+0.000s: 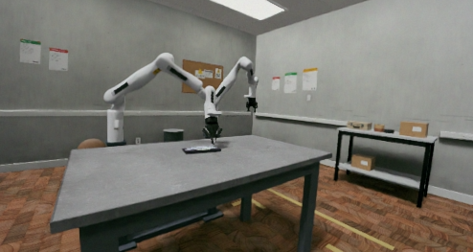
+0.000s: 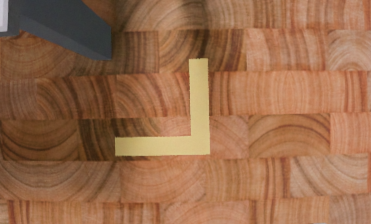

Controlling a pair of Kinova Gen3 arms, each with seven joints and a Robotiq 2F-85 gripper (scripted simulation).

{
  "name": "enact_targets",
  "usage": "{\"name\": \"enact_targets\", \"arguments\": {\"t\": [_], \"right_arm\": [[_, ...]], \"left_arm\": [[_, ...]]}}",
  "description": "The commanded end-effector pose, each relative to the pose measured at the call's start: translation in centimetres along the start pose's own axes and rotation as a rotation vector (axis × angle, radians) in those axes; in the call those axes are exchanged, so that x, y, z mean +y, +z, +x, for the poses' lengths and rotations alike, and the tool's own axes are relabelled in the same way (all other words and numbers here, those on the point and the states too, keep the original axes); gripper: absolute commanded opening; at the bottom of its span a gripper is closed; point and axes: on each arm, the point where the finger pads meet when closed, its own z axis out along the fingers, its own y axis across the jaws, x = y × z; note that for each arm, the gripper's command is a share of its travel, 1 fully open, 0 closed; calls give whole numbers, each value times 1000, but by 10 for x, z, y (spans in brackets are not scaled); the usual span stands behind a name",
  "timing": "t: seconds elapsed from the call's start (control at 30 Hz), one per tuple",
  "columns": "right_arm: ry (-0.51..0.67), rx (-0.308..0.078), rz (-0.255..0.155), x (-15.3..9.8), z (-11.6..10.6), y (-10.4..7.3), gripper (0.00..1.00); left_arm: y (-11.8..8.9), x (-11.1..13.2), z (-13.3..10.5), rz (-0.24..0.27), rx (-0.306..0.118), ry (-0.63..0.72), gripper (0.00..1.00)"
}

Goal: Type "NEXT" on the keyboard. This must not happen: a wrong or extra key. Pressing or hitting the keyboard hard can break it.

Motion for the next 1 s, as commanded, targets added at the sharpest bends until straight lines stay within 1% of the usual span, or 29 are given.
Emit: {"name": "enact_targets", "arguments": {"t": [0.0, 0.07, 0.1, 0.2, 0.53, 0.97], "right_arm": [[0, 4, 3, -1, -2, 4, 99], [0, 4, 3, -1, -2, 4, 99], [1, 1, 1, -1, 0, 0, 99], [0, 1, 2, -1, 0, 0, 99], [-3, 5, 14, -5, -5, 8, 99], [-1, 5, 13, -5, -5, 10, 99]], "left_arm": [[0, 0, 0, 4, 2, -16, 1000], [0, 0, 0, 4, 2, -16, 1000], [0, 0, 0, 4, 2, -16, 1000], [0, 0, 0, 4, 2, -16, 1000], [0, 0, 0, 4, 2, -16, 1000], [0, 0, 0, 4, 2, -16, 1000]]}}
